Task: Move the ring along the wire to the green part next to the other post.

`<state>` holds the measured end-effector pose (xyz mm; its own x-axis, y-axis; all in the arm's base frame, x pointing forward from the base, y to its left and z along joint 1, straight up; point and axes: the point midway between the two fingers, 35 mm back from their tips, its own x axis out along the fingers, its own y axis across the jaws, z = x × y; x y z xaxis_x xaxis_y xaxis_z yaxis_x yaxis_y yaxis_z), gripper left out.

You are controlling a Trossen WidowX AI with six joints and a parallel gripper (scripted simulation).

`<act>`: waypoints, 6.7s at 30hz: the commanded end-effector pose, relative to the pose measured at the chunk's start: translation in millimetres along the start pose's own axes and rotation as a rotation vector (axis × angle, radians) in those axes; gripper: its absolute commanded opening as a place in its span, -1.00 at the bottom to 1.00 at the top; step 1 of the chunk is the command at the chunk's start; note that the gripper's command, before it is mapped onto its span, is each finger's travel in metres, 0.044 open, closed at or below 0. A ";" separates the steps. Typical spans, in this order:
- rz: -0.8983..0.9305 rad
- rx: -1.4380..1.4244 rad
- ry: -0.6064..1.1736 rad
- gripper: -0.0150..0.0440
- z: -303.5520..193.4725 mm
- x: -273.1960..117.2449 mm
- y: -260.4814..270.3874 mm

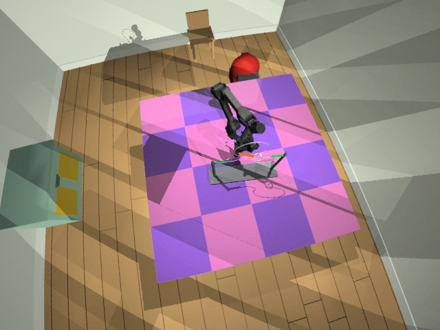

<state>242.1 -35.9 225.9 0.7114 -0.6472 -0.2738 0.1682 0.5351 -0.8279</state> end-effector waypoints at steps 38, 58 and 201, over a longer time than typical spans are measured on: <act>0.568 0.691 0.101 -1.00 42.5 -52.3 115.4; 0.596 0.734 0.101 -1.00 58.2 -67.3 129.6; 0.587 0.737 0.084 1.00 62.8 -170.1 108.4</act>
<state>182.2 166.6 213.1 0.7715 -0.1852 -0.6086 0.2059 0.9779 -0.0366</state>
